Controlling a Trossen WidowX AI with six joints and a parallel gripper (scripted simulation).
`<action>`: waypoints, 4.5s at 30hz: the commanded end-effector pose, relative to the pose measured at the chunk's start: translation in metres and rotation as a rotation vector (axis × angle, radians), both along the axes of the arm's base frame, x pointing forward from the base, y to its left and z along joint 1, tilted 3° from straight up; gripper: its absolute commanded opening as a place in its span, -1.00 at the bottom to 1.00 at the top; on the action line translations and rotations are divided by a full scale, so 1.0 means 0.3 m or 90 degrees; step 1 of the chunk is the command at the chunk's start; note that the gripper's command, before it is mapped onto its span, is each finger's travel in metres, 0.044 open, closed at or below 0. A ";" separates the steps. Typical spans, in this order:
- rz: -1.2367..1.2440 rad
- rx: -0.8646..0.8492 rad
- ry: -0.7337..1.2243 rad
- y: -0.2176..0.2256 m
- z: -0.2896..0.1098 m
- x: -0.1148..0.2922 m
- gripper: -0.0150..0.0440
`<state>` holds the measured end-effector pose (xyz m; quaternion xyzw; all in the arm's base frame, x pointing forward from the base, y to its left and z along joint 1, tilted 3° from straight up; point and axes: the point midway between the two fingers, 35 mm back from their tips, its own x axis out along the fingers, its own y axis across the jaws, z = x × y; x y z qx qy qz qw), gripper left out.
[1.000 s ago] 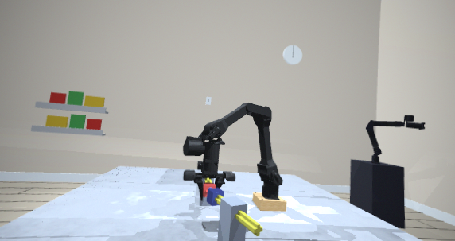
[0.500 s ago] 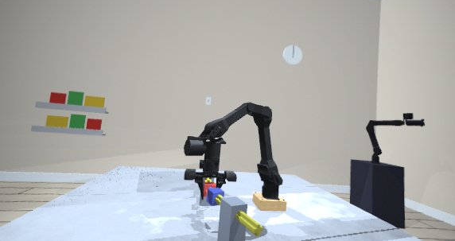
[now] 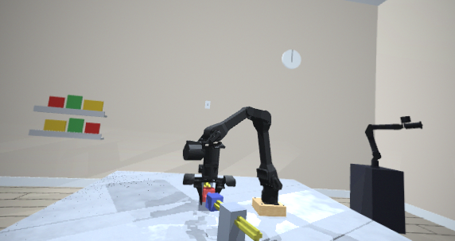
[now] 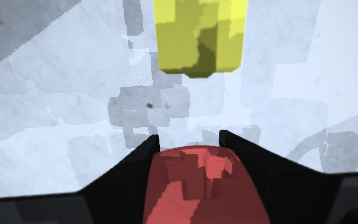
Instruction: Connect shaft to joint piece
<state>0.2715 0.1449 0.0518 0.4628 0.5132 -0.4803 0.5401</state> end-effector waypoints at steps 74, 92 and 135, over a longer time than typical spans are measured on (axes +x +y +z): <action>0.792 -0.005 0.005 0.022 0.542 -0.013 1.00; 0.529 -0.005 0.001 -0.266 0.464 0.117 -0.16; -0.009 -0.015 -0.002 -0.950 0.232 0.060 -0.49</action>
